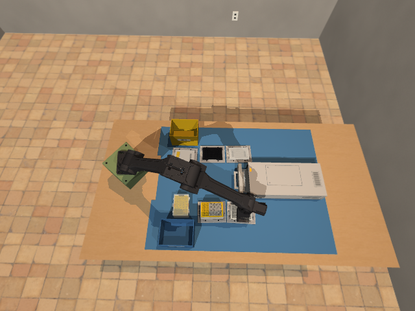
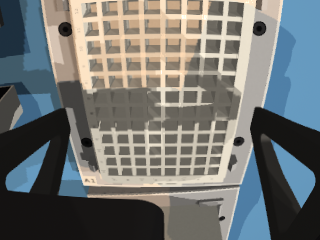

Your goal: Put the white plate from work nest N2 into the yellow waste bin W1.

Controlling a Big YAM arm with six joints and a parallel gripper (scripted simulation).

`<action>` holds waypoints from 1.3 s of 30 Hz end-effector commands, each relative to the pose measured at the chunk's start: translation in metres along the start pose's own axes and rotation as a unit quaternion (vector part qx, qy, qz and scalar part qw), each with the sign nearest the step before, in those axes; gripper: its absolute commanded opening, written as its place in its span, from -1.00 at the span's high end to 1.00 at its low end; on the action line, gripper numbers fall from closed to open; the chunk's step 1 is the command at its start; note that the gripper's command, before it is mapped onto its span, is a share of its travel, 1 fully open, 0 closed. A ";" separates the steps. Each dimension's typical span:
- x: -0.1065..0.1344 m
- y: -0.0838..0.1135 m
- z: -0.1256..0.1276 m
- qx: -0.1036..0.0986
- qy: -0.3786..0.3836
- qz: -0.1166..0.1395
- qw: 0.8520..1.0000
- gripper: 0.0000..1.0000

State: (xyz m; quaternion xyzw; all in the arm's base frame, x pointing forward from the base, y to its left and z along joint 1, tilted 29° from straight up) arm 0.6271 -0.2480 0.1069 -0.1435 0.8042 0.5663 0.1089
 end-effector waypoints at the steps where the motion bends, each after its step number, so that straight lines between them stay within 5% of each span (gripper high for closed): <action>1: -0.018 0.000 -0.012 0.006 0.001 -0.014 1.000 -1.00; 20: -0.018 0.000 -0.012 0.006 0.001 -0.014 1.000 -1.00; 39: -0.016 -0.021 -0.015 0.007 -0.001 -0.014 1.000 -1.00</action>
Point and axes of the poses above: the point where the finger pads meet when closed, its own y axis back along the fingers, its own z axis across the jaws, x = y × z, the point moved 1 cm from there along y, back along the fingers, and after that the axes turned 9 degrees about y, right-handed, at the moved point
